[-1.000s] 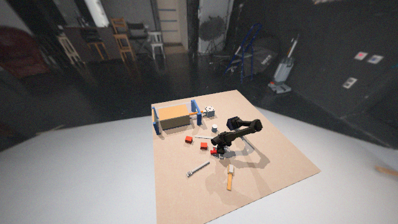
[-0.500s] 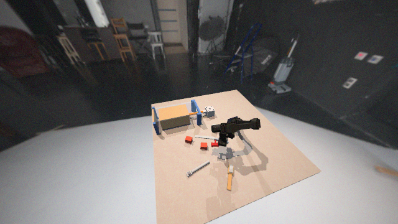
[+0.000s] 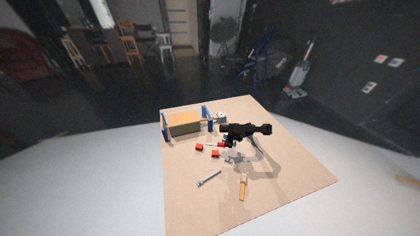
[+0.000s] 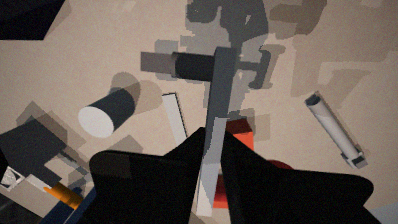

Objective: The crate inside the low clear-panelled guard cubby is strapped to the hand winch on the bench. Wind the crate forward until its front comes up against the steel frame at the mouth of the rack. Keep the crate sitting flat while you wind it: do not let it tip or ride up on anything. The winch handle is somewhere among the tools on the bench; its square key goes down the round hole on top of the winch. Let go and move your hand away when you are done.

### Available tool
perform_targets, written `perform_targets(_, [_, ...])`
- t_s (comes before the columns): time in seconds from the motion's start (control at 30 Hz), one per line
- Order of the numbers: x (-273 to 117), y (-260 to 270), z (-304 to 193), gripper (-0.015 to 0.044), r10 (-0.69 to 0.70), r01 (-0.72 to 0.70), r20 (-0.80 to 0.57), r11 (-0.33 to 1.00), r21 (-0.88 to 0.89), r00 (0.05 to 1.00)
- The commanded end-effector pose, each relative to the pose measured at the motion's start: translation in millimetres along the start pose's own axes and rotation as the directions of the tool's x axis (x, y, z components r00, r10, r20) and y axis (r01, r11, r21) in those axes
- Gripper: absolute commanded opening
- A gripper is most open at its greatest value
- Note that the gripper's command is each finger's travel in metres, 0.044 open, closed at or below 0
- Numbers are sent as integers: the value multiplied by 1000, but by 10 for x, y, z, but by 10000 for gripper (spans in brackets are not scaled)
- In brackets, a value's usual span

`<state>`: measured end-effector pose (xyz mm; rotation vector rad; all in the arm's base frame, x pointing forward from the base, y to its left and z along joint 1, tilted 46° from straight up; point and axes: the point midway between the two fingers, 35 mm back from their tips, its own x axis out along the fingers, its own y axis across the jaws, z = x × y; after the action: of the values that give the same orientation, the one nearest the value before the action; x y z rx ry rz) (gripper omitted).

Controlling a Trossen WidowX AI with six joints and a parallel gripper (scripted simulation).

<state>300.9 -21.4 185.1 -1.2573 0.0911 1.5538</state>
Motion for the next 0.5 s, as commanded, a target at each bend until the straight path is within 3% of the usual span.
perform_targets(0.0, [-30, 204, -252, 0, 17, -14, -27, 995, 102, 999])
perform_targets(0.47, [-164, 1048, -932, 0, 59, -16, -81, 891, 454, 995])
